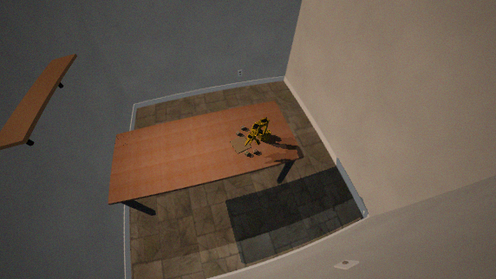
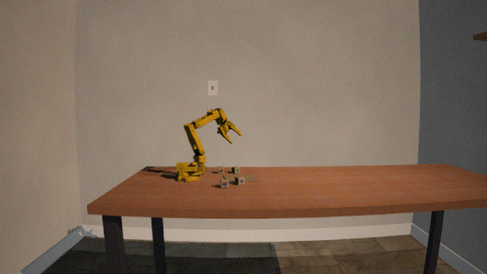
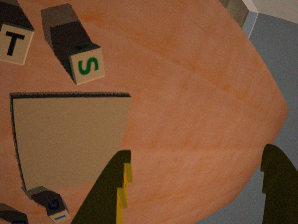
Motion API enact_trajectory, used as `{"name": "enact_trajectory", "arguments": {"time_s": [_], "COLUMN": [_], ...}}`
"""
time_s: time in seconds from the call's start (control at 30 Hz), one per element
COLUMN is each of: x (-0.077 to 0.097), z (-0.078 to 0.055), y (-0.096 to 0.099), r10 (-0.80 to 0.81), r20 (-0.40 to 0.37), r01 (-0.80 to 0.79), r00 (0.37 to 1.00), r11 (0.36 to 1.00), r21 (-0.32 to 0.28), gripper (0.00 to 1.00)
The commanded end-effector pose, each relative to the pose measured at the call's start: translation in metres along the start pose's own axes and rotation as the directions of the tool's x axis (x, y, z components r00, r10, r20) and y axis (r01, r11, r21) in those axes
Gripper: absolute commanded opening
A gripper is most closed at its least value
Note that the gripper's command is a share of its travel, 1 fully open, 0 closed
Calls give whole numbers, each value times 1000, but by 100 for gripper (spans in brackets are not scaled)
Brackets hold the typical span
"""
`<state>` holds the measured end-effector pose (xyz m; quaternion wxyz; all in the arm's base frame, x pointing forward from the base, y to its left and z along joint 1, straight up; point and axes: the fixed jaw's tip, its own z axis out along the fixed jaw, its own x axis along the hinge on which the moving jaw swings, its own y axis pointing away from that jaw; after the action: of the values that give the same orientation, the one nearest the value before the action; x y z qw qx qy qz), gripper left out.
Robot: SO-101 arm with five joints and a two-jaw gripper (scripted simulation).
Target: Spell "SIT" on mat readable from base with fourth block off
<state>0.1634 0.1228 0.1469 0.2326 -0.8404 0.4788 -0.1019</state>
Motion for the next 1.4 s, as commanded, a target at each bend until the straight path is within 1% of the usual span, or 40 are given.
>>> {"name": "enact_trajectory", "arguments": {"time_s": [0.0, 0.17, 0.27, 0.37, 0.53, 0.6, 0.77, 0.9, 1.03, 1.37], "x": [0, 0, 0, 1, 2, 2, 4, 5, 5, 5], "z": [-8, -7, -1, 9, 33, 33, 54, 64, 68, 68], "y": [-7, -7, -5, -1, 11, 11, 26, 35, 39, 39], "r10": [-5, -5, -5, -5, -7, -7, -10, -13, -14, -14], "r20": [6, 5, 1, -5, -19, -19, -33, -40, -42, -42], "r01": [5, 5, 5, 5, 3, 3, -1, -4, -5, -5], "r00": [1000, 1000, 1000, 1000, 1000, 1000, 999, 999, 999, 999], "r11": [998, 999, 1000, 999, 983, 983, 946, 919, 908, 907], "r21": [64, 54, 21, -41, -184, -184, -323, -394, -419, -420], "gripper": [35, 35, 35, 35, 35, 35, 35, 35, 35, 35]}}
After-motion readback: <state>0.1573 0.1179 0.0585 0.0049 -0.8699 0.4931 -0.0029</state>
